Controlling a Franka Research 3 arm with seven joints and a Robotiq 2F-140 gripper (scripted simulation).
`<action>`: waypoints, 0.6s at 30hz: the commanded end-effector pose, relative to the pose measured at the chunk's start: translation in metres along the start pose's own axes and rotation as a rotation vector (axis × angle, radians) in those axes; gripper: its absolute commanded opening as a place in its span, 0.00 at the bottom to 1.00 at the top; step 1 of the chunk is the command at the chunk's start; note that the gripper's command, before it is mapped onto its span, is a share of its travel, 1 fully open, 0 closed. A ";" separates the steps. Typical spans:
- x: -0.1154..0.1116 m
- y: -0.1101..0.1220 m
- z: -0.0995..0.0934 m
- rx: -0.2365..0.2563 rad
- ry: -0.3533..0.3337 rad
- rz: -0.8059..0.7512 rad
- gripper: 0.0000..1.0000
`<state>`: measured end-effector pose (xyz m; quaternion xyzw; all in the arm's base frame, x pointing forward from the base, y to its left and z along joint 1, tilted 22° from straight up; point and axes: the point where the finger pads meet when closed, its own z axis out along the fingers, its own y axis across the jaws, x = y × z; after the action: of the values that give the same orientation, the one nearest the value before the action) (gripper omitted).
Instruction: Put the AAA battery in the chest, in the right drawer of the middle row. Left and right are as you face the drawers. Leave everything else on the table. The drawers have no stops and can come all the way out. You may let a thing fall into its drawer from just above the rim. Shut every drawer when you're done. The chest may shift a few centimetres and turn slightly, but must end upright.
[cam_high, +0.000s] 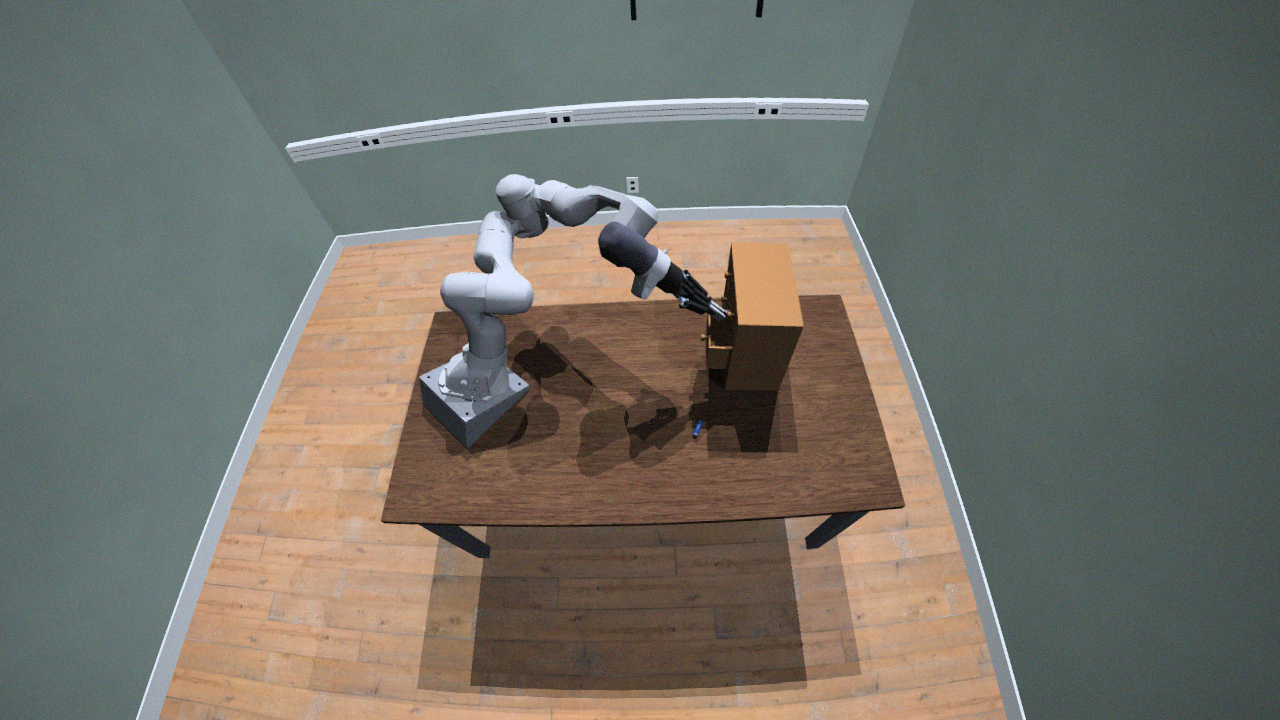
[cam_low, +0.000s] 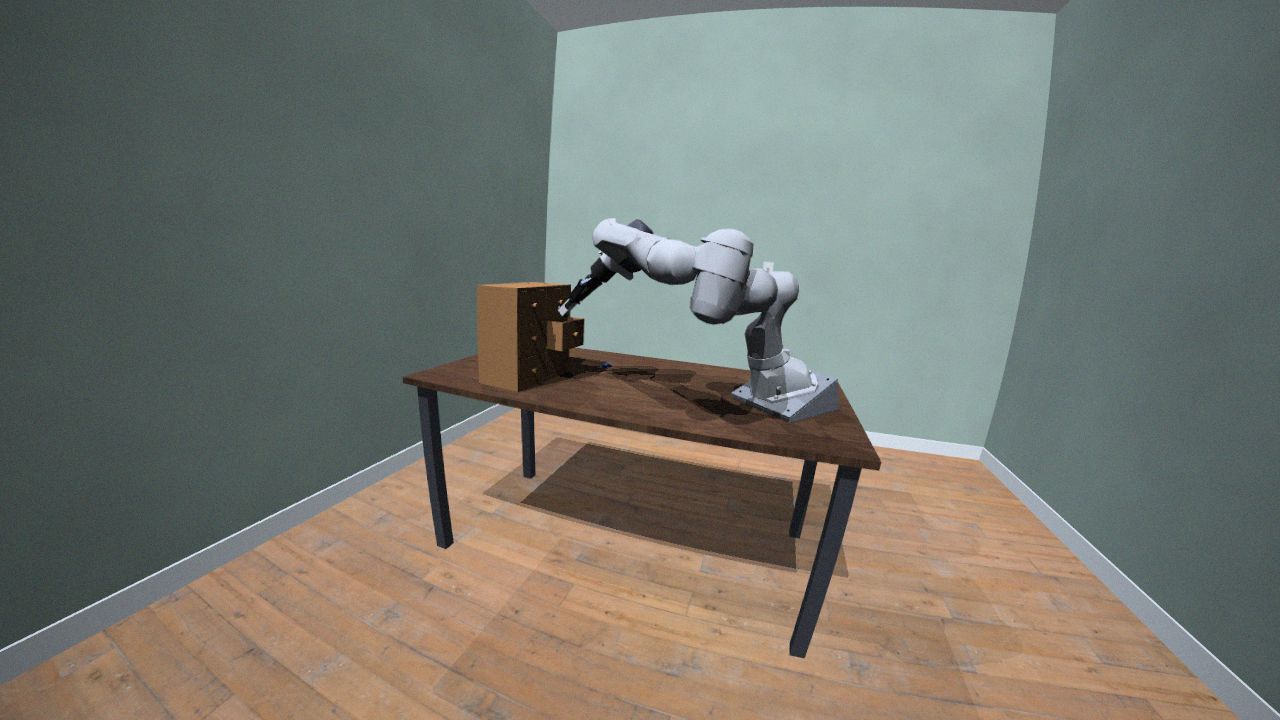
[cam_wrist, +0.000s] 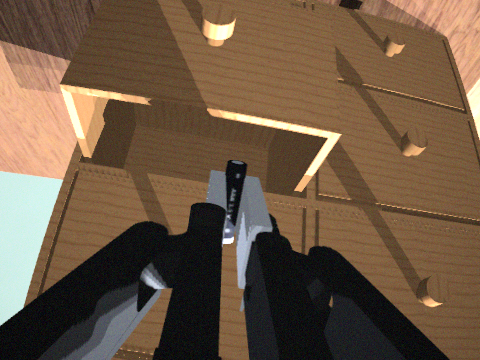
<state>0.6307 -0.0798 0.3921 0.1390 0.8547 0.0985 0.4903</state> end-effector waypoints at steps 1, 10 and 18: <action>0.000 0.001 0.001 -0.001 -0.002 0.000 0.13; 0.008 0.001 0.010 -0.001 -0.002 0.000 0.13; 0.010 0.001 0.012 -0.001 -0.002 0.000 0.13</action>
<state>0.6363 -0.0732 0.3784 0.1390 0.8551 0.1013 0.4890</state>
